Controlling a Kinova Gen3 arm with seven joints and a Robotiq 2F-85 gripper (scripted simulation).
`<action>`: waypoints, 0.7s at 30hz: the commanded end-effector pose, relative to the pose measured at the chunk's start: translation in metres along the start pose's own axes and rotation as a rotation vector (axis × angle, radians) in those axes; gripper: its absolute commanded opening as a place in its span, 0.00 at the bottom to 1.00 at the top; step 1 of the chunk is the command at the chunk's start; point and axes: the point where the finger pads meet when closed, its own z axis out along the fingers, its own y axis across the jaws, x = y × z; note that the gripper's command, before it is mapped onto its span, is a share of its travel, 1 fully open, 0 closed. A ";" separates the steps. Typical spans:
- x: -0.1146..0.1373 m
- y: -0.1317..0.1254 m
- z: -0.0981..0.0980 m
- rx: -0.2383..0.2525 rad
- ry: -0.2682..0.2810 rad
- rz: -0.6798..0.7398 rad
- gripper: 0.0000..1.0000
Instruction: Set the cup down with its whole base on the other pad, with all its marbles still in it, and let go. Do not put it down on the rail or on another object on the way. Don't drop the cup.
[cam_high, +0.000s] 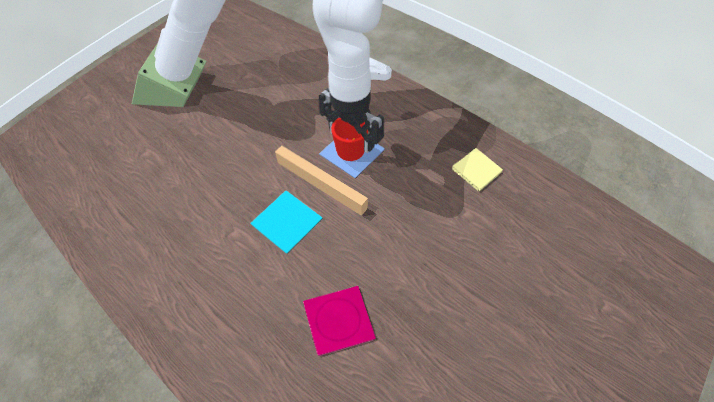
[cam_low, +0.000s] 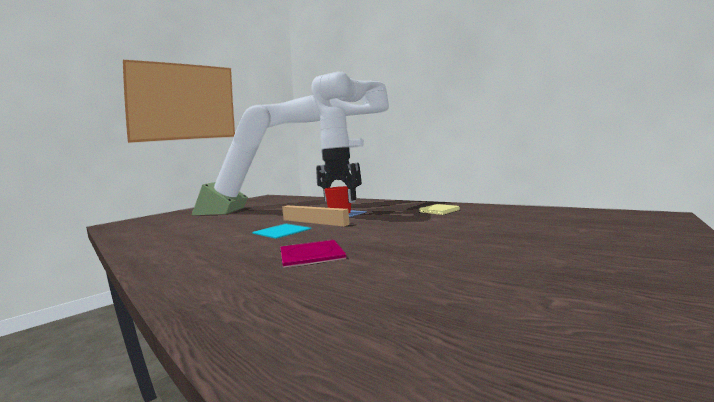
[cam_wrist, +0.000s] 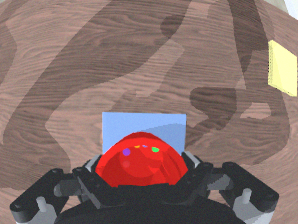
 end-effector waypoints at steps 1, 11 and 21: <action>-0.001 0.001 0.001 -0.006 -0.002 -0.002 0.91; -0.001 0.001 0.001 -0.006 -0.002 -0.002 0.89; -0.001 0.001 0.001 -0.006 -0.002 -0.002 0.87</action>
